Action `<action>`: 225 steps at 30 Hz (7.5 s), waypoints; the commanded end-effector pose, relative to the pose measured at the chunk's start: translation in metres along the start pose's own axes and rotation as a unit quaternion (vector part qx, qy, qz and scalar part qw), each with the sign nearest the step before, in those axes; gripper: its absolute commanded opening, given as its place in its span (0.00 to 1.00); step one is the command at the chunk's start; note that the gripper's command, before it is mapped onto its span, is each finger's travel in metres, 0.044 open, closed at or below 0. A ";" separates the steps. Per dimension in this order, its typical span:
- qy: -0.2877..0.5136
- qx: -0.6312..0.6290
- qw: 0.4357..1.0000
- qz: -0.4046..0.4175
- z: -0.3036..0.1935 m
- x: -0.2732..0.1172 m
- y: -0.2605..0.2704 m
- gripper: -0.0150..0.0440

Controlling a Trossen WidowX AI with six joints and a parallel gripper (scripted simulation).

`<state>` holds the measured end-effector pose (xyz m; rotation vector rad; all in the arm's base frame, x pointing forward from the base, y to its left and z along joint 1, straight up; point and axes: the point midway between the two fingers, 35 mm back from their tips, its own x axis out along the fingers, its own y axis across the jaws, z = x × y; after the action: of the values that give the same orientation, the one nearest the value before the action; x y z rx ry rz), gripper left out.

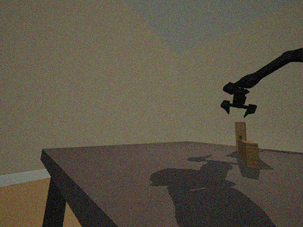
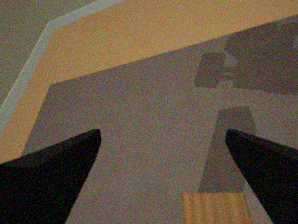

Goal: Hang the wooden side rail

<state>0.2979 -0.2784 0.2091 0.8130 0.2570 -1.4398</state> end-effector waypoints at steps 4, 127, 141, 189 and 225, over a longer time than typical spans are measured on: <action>0.045 -0.500 0.858 0.105 -0.037 -0.030 -0.011 1.00; 0.013 -0.492 0.865 0.097 -0.142 -0.058 -0.108 1.00; 0.000 -0.286 0.953 0.094 -0.143 -0.063 -0.106 1.00; 0.161 -0.926 0.215 0.267 -0.172 -0.079 -0.070 1.00; 0.113 -0.890 -0.136 0.421 -0.211 -0.066 -0.076 1.00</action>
<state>0.2814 -0.0898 0.0826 2.4961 -2.2788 -2.4160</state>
